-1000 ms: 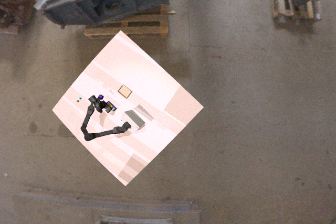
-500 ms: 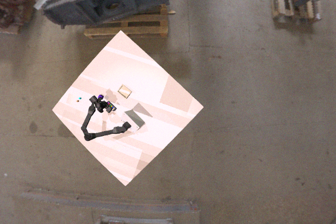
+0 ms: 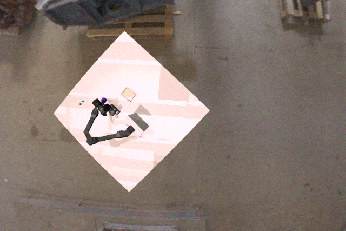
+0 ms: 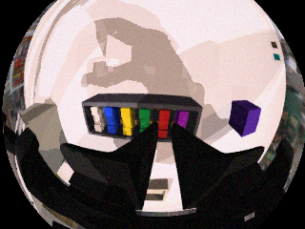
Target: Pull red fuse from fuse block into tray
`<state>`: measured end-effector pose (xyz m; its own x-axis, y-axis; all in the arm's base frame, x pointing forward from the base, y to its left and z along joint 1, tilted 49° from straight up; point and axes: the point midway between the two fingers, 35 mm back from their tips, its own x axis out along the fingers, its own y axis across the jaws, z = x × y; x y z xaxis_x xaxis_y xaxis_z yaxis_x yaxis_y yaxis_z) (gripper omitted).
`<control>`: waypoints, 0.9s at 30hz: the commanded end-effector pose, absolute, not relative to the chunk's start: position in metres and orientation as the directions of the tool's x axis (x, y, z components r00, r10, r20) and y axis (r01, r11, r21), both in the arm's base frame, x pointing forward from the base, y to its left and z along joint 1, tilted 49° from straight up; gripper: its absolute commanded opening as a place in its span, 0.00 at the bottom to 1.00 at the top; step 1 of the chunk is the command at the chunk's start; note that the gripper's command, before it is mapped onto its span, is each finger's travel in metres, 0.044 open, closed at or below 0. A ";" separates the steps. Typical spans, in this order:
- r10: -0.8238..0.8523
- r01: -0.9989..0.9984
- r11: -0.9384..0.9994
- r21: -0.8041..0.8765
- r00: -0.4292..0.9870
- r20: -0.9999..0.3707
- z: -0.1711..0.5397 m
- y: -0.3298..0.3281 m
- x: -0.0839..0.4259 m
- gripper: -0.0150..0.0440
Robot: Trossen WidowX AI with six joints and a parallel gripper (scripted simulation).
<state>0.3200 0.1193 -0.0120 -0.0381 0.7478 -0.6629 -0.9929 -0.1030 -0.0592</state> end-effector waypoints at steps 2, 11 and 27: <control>0.751 -0.993 -0.104 -0.055 -0.042 -0.659 -0.015 0.124 0.319 0.37; 0.751 -0.993 -0.104 -0.055 -0.042 -0.659 -0.016 0.125 0.319 0.37; 0.748 -0.993 -0.105 -0.057 -0.041 -0.663 -0.016 0.123 0.319 0.25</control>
<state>0.3189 0.1240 -0.0161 -0.0411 0.7479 -0.6626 -0.9929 -0.1047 -0.0566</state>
